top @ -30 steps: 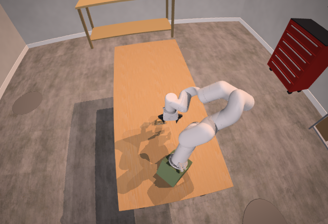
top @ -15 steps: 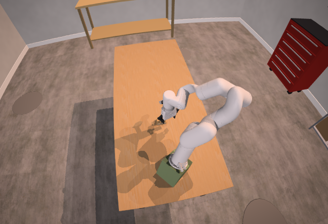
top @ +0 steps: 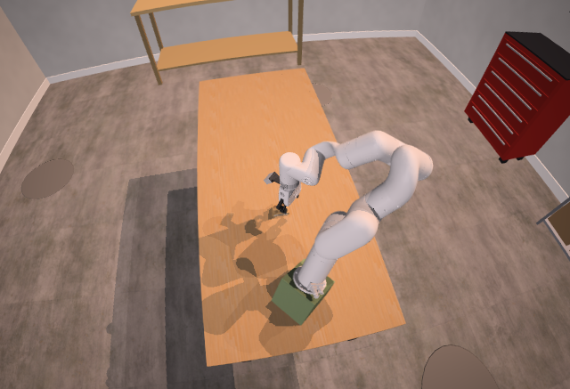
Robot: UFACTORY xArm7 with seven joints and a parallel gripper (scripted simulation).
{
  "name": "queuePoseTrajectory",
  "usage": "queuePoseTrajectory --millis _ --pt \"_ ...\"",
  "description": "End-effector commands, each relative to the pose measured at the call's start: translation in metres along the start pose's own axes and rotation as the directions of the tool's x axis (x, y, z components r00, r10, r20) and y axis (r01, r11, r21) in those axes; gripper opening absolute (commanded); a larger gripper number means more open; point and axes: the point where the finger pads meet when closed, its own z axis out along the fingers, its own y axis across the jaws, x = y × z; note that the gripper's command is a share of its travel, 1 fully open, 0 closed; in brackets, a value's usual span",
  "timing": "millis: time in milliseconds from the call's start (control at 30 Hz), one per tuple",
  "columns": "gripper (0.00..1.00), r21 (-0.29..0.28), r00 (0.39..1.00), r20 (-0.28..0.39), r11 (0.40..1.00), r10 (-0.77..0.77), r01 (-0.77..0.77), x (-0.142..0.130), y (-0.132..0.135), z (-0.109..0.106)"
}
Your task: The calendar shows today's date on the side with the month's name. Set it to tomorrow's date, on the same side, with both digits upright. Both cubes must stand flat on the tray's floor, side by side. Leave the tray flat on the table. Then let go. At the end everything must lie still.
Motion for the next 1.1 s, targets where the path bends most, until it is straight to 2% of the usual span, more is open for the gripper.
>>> queuePoseTrajectory --millis 0,267,333,433,533,633,800,833,1067 --pt "1.00 0.010 0.986 0.001 0.986 -0.167 0.167 0.008 0.002 -0.003" --pt "1.00 0.008 0.906 0.001 0.906 -0.423 0.423 0.020 0.004 -0.007" --pt "1.00 0.007 0.865 0.001 0.865 -0.502 0.502 0.024 0.005 -0.008" --pt "1.00 0.007 0.857 0.001 0.857 -0.515 0.515 0.025 0.005 -0.008" --pt "1.00 0.005 0.793 0.001 0.793 -0.609 0.609 0.030 0.005 -0.010" --pt "1.00 0.005 0.753 0.002 0.753 -0.658 0.658 0.033 0.006 -0.011" --pt "1.00 0.004 0.738 0.002 0.738 -0.675 0.675 0.034 0.006 -0.011" --pt "0.49 0.004 0.738 0.002 0.738 -0.675 0.675 0.034 0.006 -0.011" --pt "0.49 0.004 0.738 0.002 0.738 -0.675 0.675 0.034 0.006 -0.011"
